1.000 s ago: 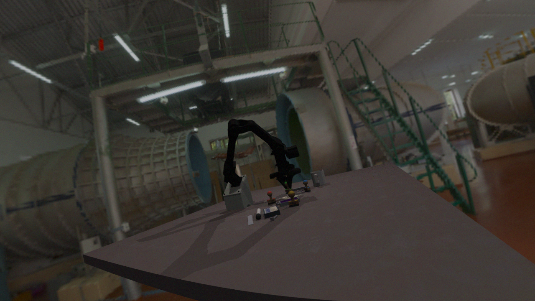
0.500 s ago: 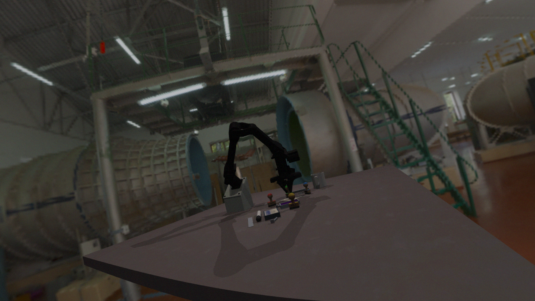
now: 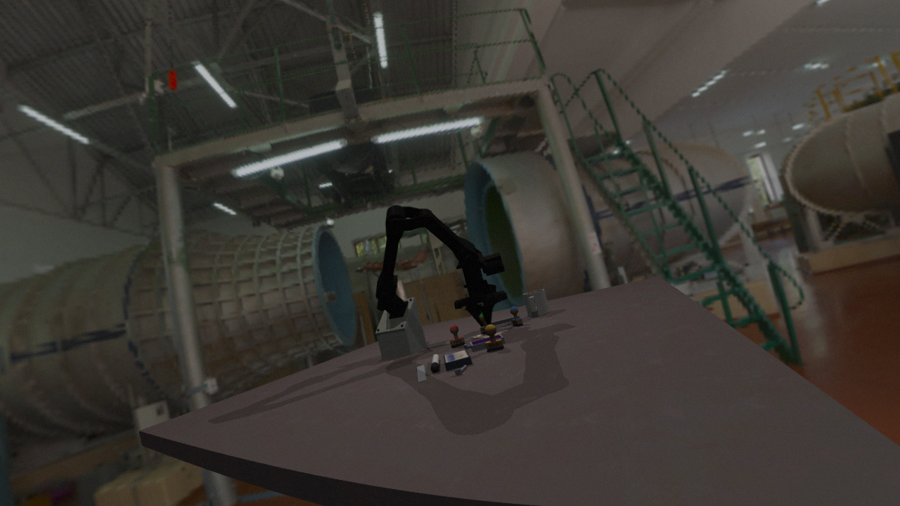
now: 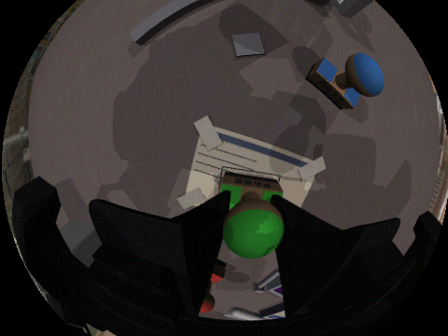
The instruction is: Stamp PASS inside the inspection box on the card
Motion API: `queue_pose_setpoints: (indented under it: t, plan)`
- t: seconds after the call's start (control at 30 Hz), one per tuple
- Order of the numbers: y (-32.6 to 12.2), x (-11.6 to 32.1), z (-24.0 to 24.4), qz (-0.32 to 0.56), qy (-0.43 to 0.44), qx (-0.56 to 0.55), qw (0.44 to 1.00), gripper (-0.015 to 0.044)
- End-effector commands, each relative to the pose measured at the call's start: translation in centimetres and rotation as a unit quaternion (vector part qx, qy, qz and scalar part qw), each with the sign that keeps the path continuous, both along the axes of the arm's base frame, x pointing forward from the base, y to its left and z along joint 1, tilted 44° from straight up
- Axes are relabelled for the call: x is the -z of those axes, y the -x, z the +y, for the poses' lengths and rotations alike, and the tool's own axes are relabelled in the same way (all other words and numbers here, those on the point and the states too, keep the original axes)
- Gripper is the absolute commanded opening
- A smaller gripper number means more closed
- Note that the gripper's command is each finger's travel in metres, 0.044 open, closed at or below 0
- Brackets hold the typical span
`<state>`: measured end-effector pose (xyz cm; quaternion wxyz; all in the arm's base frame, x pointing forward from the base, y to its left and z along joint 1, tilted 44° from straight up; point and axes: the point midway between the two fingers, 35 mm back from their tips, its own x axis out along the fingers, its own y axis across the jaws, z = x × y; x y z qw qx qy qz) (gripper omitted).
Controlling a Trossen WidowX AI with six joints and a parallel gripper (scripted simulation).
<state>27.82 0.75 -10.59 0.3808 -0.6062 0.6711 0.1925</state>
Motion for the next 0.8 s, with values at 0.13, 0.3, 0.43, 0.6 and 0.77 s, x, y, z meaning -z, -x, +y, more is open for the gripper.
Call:
queue_pose_setpoints:
  t: [0.13,0.3,0.43,0.6,0.77]
  plan:
    - [0.01,0.14,-0.20,0.001,0.003,-0.002,1.000,0.0000]
    - [0.00,0.22,-0.27,0.001,0.003,-0.002,1.000,0.0000]
    - [0.00,0.27,-0.33,0.001,0.003,-0.002,1.000,0.0000]
    - [0.00,0.35,-0.40,0.001,0.003,-0.002,1.000,0.0000]
    - [0.00,0.42,-0.47,0.001,0.003,-0.002,1.000,0.0000]
